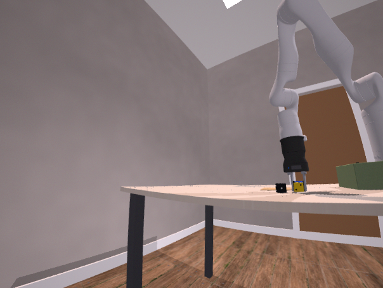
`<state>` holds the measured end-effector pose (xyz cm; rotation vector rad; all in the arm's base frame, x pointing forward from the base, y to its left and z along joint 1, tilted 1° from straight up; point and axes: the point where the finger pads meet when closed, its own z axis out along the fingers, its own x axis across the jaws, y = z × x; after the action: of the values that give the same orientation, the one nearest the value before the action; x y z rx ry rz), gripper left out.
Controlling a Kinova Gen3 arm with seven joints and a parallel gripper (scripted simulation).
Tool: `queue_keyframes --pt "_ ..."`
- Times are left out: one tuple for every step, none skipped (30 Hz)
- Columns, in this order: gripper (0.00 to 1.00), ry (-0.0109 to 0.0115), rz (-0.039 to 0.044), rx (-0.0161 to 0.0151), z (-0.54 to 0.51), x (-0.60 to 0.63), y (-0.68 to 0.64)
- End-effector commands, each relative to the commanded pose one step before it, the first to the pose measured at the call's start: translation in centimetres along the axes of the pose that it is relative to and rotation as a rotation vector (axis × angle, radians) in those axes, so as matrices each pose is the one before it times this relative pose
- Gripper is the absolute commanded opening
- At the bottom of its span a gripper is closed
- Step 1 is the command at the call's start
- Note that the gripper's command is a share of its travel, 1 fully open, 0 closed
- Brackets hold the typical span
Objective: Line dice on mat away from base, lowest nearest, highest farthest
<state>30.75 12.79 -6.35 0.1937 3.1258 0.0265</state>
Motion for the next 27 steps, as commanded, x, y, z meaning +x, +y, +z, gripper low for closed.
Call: queue_keyframes --pt "0.57 -0.00092 0.00016 -0.00096 -0.041 -0.036 0.028" --pt "0.57 0.00000 0.00000 0.00000 0.000 0.000 0.000" --pt "0.57 0.00000 0.00000 0.00000 0.000 0.000 0.000" --pt "0.57 0.00000 0.00000 0.00000 0.000 0.000 0.000" --pt "0.57 0.00000 0.00000 0.00000 0.000 0.000 0.000" --pt "0.57 0.00000 0.00000 0.00000 0.000 0.000 0.000" --pt "0.57 0.00000 0.00000 0.00000 0.000 0.000 0.000" --pt "0.57 0.00000 0.00000 0.00000 0.000 0.000 0.000" --pt "0.57 0.00000 0.00000 0.00000 -0.001 0.000 0.000" --pt "0.57 0.00000 0.00000 0.00000 -0.009 0.000 0.000" --pt "0.57 0.00000 0.00000 0.00000 -0.024 0.000 0.000" --pt "0.57 0.00000 0.00000 0.00000 -0.044 0.000 0.000" --pt "0.57 0.00000 -0.00001 0.00000 -0.069 0.000 0.000" --pt "0.57 0.00000 0.00000 0.00000 -0.097 0.000 0.000" --pt "0.57 0.00000 0.00000 0.00000 -0.128 0.000 0.000" --pt "0.57 0.00000 0.00001 0.00001 -0.160 0.000 -0.001" --pt "0.57 0.00000 -0.00001 -0.00001 -0.193 -0.001 0.001" --pt "0.57 0.00000 0.00001 0.00001 -0.226 0.000 -0.001" --pt "0.57 0.00000 0.00000 0.00000 0.000 0.000 0.000" --pt "0.57 0.00000 0.00000 0.00000 0.000 0.000 0.000" --pt "0.57 0.00000 -0.00001 -0.00001 -0.258 0.000 0.001" --pt "0.57 0.00000 0.00002 0.00001 -0.289 0.001 -0.001" --pt "0.57 0.00000 -0.00002 -0.00001 -0.319 -0.001 0.001" --pt "0.57 0.00000 0.00000 0.00000 -0.346 0.000 0.000" --pt "0.57 0.00000 0.00001 0.00001 -0.370 0.000 -0.001" --pt "0.57 0.00000 -0.00001 0.00000 -0.392 0.000 0.000" --pt "0.57 0.00000 -0.00001 -0.00001 -0.410 0.000 0.001"
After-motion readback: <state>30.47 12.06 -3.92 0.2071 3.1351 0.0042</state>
